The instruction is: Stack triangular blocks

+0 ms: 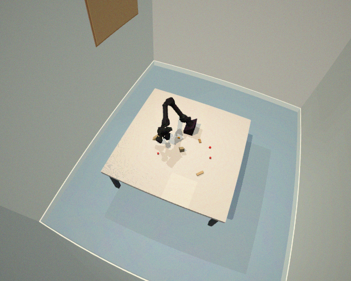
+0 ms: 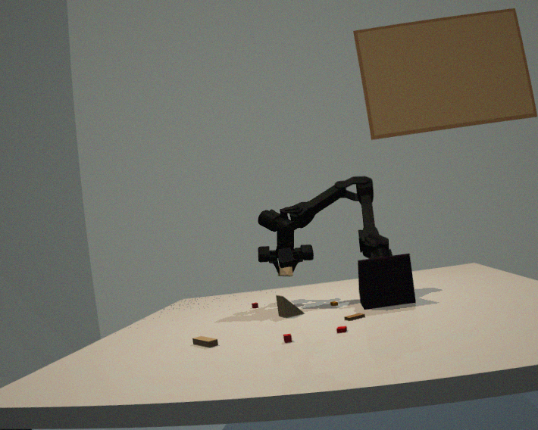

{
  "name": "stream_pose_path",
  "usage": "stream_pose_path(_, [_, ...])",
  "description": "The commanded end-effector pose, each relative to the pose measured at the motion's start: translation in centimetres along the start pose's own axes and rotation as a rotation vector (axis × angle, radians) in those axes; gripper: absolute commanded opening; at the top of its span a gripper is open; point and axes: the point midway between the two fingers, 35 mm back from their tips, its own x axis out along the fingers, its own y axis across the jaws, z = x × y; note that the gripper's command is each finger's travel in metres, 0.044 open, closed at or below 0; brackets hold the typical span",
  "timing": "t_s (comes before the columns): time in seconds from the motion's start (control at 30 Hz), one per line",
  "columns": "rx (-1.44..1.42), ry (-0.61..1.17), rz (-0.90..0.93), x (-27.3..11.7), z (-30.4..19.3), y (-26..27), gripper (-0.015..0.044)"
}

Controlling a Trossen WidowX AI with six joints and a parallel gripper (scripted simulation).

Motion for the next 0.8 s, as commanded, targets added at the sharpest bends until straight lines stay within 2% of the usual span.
stream_pose_path(0.0, [0.082, -0.043, -0.013, 0.29, -0.28, -0.59, 0.0])
stream_pose_path(0.4, [0.362, -0.214, 0.002, 1.02, -0.75, -1.38, 0.0])
stream_pose_path(0.77, [0.628, -0.376, 0.097, 1.14, -1.11, -1.11, 0.0])
